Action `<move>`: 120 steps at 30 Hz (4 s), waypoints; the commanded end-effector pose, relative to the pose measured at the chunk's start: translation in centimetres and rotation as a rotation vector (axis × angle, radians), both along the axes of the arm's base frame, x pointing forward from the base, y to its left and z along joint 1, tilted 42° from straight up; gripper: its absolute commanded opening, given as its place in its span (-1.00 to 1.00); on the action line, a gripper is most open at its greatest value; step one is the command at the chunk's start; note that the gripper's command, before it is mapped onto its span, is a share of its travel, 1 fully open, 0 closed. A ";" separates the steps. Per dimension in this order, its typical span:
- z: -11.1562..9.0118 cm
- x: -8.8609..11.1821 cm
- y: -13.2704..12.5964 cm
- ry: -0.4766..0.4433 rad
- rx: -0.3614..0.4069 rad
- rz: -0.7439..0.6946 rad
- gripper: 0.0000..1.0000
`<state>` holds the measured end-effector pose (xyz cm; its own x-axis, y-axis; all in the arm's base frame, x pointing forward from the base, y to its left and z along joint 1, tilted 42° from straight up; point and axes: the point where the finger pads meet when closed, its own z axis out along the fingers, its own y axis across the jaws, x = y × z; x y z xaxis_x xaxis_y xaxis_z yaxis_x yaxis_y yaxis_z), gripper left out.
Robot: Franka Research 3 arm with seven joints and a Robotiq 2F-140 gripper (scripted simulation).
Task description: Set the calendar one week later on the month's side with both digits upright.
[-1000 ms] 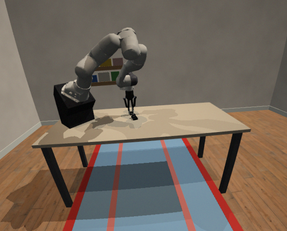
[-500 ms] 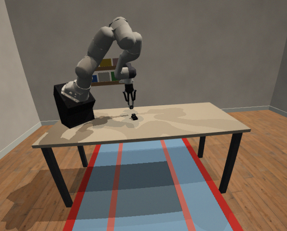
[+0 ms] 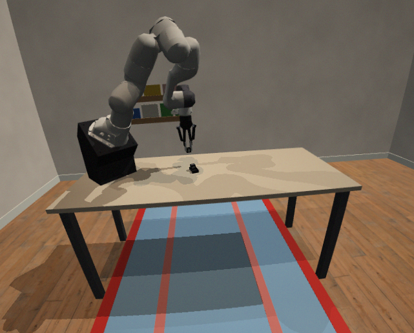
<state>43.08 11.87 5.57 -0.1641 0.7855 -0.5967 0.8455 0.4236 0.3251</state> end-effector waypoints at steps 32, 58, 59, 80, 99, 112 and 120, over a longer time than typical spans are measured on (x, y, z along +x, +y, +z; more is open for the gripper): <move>7.3 1.7 -9.5 0.000 0.012 -0.010 -0.68; 3.1 4.6 -12.0 0.001 0.012 -0.010 -0.68; 3.1 4.6 -12.0 0.001 0.012 -0.010 -0.68; 3.1 4.6 -12.0 0.001 0.012 -0.010 -0.68; 3.1 4.6 -12.0 0.000 0.012 -0.010 -0.68; 3.1 4.5 -12.2 -0.003 0.016 -0.016 -0.68; 3.1 4.5 -12.2 -0.003 0.016 -0.016 -0.68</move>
<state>47.60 -0.08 8.64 -0.1577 0.7953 -0.5853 0.8496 0.4114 0.3301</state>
